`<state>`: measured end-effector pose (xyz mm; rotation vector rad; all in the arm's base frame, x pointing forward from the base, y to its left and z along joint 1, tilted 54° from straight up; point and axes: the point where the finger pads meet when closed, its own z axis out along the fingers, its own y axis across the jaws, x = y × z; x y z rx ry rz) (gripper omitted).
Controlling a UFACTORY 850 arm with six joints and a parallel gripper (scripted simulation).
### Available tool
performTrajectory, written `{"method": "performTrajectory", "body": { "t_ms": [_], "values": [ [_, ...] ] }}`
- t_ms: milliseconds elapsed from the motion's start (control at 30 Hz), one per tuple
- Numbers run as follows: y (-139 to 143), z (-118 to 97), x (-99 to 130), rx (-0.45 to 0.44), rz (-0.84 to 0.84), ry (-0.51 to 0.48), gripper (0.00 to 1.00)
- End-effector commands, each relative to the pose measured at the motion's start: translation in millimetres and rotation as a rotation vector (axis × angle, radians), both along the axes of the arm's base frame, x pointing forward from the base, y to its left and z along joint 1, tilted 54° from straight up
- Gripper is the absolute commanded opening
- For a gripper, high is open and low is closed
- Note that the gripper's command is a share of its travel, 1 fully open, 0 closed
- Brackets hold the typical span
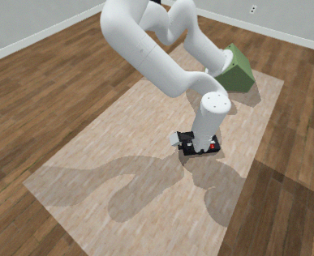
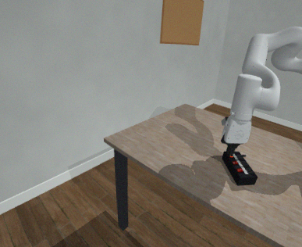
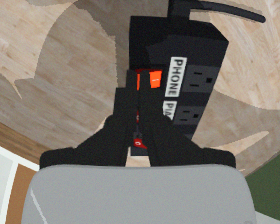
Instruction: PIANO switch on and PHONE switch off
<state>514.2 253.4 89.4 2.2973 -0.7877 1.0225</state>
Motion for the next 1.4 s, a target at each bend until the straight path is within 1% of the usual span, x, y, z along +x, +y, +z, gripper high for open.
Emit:
{"method": "performTrajectory", "body": {
  "t_ms": [0,1367],
  "values": [
    [0.5,0.2,0.3,0.001,0.001,-0.001,0.0],
    [-5.0,-4.9,4.6,0.001,0.001,-0.001,0.0]
  ]
}}
